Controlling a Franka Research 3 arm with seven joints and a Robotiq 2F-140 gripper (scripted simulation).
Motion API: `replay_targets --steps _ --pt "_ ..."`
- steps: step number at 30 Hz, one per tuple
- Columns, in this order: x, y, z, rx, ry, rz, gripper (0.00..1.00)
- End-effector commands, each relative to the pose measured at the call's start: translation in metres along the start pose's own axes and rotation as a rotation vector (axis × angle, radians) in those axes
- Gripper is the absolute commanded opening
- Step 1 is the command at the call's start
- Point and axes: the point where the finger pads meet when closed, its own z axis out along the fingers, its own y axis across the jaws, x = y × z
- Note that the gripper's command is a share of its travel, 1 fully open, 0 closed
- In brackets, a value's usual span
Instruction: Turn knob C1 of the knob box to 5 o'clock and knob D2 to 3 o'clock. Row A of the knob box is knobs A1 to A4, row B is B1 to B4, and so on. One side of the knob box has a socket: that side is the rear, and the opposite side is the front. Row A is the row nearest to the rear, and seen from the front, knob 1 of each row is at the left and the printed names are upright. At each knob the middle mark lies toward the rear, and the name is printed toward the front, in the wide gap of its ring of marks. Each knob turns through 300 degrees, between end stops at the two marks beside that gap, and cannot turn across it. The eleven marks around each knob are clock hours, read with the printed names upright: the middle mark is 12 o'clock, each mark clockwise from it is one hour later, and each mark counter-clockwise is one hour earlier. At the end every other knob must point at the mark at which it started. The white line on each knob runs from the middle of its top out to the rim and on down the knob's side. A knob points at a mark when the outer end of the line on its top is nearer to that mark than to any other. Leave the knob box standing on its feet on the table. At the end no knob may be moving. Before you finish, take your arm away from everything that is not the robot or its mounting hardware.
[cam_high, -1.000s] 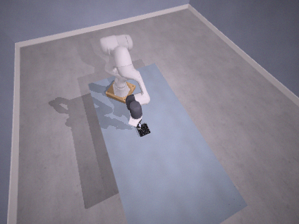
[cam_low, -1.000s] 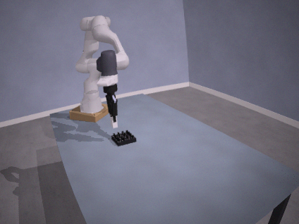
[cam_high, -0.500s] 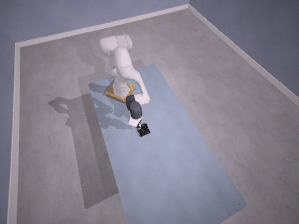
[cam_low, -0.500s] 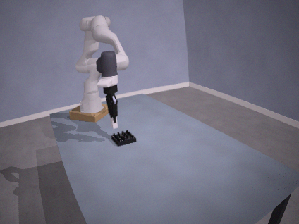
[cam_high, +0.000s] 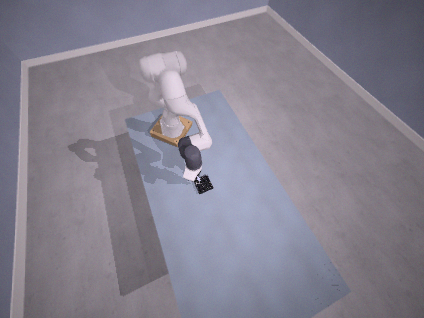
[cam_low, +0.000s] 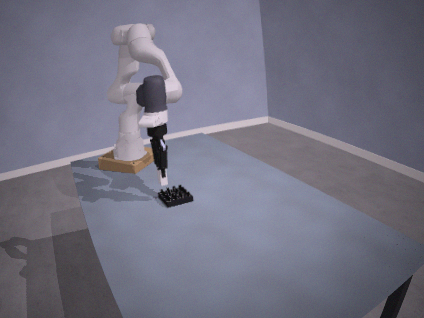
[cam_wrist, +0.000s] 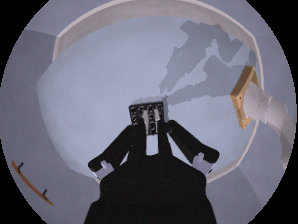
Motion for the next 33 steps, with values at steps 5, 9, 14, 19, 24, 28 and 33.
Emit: replay_targets --steps 5,9,14,19,24,28,33 --pt "0.002 -0.001 0.01 0.005 0.004 0.016 0.12" --pt "0.002 -0.001 0.015 0.005 0.004 0.016 0.12" --pt "0.002 -0.002 0.019 0.005 0.004 0.016 0.12" --pt "0.002 -0.002 0.024 0.005 0.004 0.016 0.12" --pt "0.002 -0.002 0.027 0.005 0.004 0.016 0.12" --pt "0.002 -0.002 0.027 0.005 0.004 0.016 0.12" --pt "0.002 -0.002 0.028 0.005 0.004 0.016 0.12"
